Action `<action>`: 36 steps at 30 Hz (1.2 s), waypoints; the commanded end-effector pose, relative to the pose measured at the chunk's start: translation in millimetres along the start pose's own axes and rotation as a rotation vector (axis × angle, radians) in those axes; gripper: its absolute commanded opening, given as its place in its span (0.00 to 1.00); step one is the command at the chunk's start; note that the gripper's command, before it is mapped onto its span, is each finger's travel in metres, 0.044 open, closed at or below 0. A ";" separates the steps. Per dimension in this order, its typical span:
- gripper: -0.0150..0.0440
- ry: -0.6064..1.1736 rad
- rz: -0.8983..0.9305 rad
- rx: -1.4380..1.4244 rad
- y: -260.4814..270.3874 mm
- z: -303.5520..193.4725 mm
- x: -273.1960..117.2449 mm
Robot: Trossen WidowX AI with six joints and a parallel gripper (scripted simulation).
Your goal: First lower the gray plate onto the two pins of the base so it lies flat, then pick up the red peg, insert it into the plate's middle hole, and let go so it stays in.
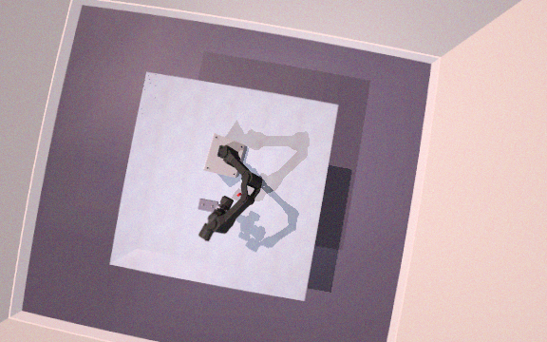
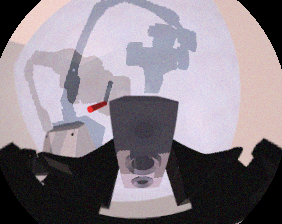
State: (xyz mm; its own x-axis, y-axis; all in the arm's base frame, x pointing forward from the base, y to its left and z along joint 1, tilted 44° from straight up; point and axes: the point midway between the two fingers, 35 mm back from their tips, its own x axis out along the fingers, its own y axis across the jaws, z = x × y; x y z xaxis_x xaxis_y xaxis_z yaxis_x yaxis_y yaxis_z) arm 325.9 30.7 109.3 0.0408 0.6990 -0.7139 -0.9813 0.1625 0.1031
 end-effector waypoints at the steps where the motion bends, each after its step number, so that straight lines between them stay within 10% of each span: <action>1: 0.25 0.006 -0.002 -0.018 -5.9 -9.2 1.9; 36: 0.25 0.013 -0.001 -0.191 -47.1 -99.0 54.0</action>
State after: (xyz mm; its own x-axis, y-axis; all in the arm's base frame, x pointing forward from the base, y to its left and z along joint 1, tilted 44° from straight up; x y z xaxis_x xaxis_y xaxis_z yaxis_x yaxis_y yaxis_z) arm 354.0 -2.7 8.7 0.0373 0.6939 -0.7191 -0.9991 0.0406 -0.0127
